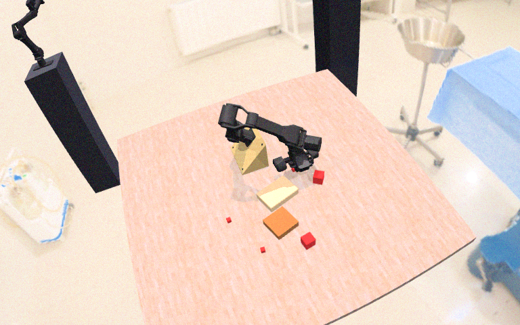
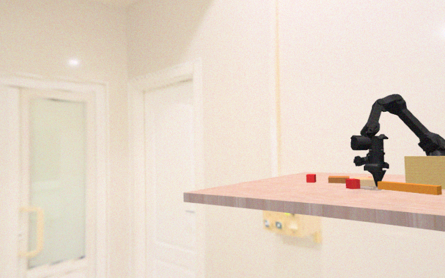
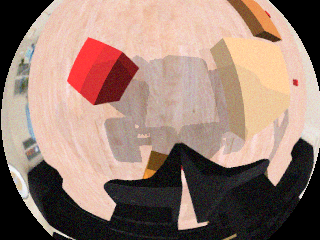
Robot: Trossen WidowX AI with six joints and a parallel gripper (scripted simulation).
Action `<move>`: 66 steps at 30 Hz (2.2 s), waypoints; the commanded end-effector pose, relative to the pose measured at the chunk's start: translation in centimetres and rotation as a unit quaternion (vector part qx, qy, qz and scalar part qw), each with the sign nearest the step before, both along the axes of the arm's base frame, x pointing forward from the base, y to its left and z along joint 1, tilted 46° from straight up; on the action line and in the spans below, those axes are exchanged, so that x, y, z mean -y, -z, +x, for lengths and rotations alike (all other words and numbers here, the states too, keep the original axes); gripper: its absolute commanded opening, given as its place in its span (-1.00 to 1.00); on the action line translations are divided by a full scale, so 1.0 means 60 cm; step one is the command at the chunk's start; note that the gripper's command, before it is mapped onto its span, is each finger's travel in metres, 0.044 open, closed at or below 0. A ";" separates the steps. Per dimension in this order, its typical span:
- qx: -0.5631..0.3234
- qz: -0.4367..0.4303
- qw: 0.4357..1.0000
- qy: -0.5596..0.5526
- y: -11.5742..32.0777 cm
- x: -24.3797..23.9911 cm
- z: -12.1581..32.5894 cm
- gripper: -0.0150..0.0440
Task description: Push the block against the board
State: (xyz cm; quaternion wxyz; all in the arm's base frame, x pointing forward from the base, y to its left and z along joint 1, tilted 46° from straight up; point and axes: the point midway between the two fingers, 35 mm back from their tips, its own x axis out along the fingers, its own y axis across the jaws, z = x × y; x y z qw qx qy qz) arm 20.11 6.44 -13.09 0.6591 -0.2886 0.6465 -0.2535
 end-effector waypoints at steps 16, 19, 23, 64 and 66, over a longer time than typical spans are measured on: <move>0.000 0.002 1.000 0.004 0.001 -0.002 0.015 -0.49; 0.000 0.002 1.000 0.004 0.001 -0.003 0.023 -0.49; 0.000 0.002 1.000 0.004 0.001 -0.003 0.034 -0.49; 0.121 0.025 0.984 0.124 -0.133 -0.009 0.124 -0.49; 0.141 0.027 0.979 0.144 -0.145 0.001 0.132 -0.49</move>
